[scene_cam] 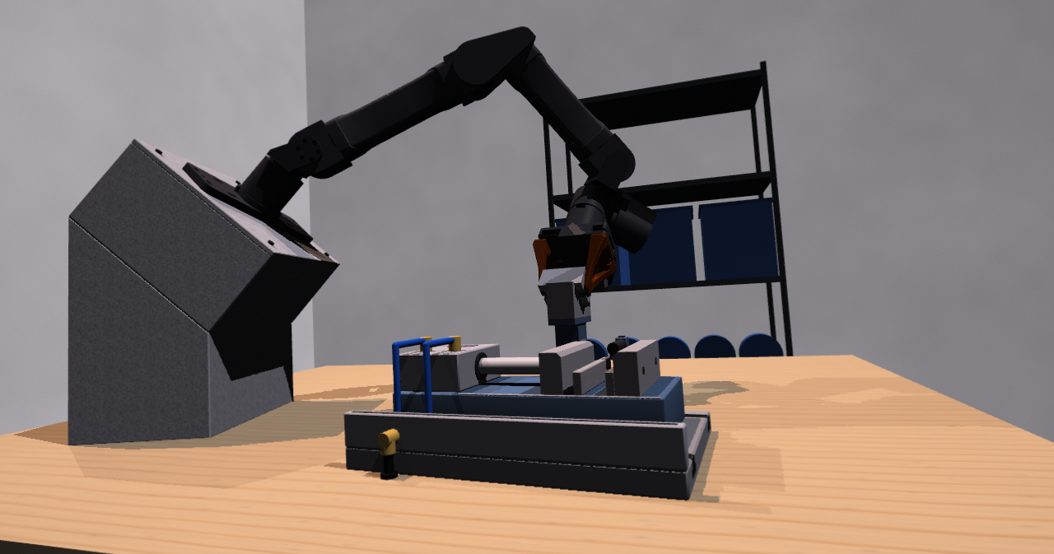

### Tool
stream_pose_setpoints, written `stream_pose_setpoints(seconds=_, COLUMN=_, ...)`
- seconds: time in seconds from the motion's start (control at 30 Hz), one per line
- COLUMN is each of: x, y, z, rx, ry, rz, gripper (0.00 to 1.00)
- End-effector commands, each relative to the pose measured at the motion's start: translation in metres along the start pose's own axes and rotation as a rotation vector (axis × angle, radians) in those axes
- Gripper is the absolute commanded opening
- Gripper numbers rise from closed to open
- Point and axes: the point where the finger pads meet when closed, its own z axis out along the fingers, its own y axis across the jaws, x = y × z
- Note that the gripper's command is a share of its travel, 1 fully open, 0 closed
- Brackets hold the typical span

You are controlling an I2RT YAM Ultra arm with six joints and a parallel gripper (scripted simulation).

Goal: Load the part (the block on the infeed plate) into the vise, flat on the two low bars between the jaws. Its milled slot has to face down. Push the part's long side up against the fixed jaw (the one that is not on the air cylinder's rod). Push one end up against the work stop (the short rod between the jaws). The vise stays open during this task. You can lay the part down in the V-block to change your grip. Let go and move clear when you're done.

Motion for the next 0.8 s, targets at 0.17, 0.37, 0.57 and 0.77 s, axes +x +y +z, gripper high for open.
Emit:
stream_pose_setpoints(seconds=0.17, x=-0.0006, y=-0.0086, z=-0.0134, rx=0.029, ry=-0.017, rz=0.015, gripper=0.0)
stream_pose_setpoints(seconds=0.37, x=-0.0004, y=-0.0087, z=-0.0136, rx=0.03, ry=-0.017, rz=0.015, gripper=0.0)
stream_pose_setpoints(seconds=0.57, x=0.0005, y=-0.0091, z=-0.0147, rx=0.031, ry=-0.018, rz=0.017, gripper=0.0)
stream_pose_setpoints(seconds=0.77, x=0.0035, y=-0.0107, z=-0.0186, rx=0.036, ry=-0.024, rz=0.026, gripper=0.0)
